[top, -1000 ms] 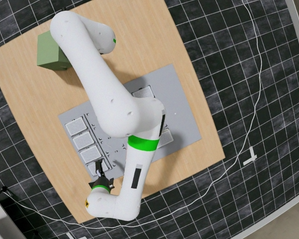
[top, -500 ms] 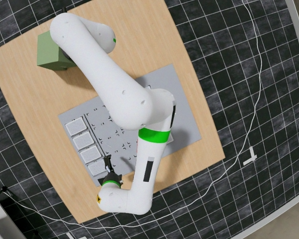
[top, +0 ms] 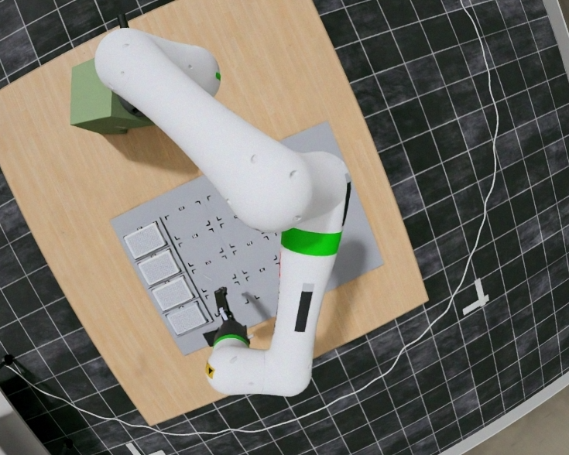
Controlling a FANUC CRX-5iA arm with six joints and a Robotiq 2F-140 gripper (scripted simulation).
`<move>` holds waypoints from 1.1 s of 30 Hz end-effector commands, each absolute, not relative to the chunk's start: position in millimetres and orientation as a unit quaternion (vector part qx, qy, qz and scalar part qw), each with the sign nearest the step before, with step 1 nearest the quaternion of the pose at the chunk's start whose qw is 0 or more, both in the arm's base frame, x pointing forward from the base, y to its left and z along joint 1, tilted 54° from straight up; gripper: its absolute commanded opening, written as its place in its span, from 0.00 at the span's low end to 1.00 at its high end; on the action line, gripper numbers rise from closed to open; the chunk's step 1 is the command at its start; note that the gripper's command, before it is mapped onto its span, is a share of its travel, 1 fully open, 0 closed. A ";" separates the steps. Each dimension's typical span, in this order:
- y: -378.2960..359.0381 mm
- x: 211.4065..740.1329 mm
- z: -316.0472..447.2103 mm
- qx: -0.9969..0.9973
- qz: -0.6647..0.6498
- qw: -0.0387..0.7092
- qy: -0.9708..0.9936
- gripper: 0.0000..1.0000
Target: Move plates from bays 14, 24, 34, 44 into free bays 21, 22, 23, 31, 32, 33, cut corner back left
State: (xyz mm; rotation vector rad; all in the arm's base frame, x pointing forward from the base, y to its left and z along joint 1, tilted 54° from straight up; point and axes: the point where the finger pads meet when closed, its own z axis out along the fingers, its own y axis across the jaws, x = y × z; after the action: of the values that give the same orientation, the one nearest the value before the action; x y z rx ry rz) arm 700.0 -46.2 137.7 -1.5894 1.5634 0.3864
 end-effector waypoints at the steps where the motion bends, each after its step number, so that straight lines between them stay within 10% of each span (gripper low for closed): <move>1: -45.1 699.5 141.1 -0.636 0.153 0.425 0.626 1.00; 33: 37.2 680.4 226.4 -0.636 0.153 0.426 0.626 1.00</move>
State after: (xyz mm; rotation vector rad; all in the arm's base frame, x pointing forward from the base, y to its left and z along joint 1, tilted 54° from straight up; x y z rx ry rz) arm 681.3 33.5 220.4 -1.5894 1.5635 0.3862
